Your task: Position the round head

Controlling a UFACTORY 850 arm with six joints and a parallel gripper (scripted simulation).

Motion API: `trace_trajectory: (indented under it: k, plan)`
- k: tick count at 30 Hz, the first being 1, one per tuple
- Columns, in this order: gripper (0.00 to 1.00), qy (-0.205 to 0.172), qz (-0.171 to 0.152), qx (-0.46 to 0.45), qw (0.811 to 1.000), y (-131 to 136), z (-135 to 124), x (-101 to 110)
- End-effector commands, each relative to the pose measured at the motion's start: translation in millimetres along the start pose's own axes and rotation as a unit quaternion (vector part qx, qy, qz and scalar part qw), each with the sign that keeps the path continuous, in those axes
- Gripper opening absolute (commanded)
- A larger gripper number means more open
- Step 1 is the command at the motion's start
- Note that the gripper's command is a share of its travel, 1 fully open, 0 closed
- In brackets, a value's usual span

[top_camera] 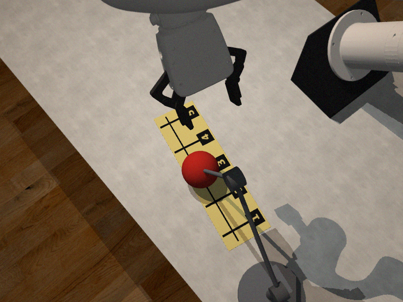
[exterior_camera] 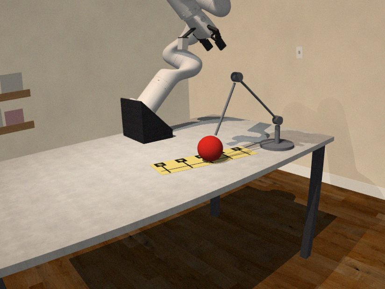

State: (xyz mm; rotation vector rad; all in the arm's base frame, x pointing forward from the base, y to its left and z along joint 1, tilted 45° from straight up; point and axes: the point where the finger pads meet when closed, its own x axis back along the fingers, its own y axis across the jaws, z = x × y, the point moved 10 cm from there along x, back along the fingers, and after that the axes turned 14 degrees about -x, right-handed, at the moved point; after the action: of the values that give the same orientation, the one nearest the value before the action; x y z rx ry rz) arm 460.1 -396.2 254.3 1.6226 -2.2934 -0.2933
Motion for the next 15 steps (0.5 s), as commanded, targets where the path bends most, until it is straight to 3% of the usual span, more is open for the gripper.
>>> trace_trajectory:
  k: [1,15]
  plan:
    - [1.0,0.0,0.001,0.001,1.0,2.8,-11.0,-7.6]
    - [1.0,0.0,0.001,0.001,1.0,13.0,-52.4,-39.4]
